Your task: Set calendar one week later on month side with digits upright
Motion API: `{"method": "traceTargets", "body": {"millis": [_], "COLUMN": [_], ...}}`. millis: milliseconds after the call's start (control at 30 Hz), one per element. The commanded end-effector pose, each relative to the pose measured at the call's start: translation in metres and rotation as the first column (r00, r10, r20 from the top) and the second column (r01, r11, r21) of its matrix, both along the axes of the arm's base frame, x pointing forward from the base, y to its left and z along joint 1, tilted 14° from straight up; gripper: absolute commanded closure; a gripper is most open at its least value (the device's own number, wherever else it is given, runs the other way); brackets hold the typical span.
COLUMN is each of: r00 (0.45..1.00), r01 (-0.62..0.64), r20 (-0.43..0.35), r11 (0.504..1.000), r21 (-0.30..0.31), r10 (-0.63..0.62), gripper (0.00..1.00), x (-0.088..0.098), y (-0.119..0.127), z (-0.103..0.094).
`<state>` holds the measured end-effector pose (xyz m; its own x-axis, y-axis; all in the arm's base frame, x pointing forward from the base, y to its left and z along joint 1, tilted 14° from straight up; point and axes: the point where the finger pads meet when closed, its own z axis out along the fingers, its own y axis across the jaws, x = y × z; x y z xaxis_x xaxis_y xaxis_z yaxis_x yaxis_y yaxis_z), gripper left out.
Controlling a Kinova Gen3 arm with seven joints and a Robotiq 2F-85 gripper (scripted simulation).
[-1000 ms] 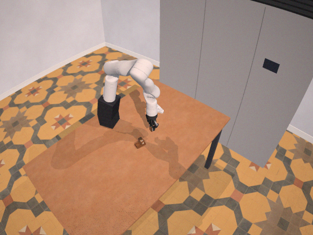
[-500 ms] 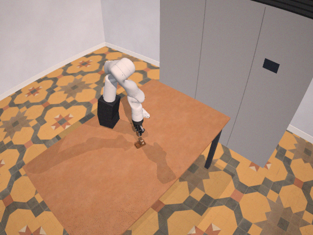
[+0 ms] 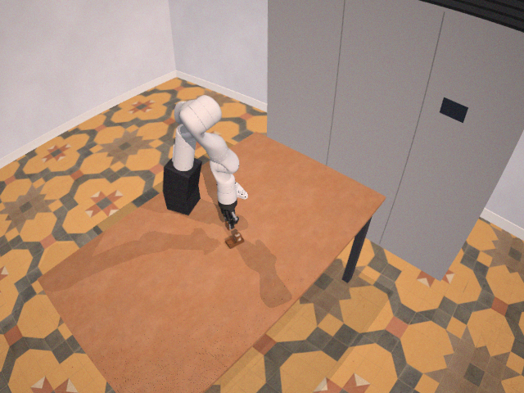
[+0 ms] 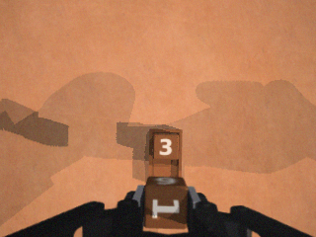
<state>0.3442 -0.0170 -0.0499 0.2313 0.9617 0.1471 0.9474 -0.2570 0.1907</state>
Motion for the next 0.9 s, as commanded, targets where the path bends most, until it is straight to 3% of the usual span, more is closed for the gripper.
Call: {"method": "traceTargets", "body": {"millis": [0, 300, 867], "r00": [1.000, 1.000, 1.000], "r01": [0.000, 0.000, 0.000], "r20": [0.000, 0.000, 0.000], "r11": [1.000, 1.000, 1.000], "r21": [0.000, 0.000, 0.000], "r10": [0.000, 0.000, 0.000], "gripper": [0.74, 0.74, 0.74], "x": [0.000, 0.003, 0.013], "y": [0.000, 0.001, 0.005], "z": [-0.001, -0.012, -0.056]}}
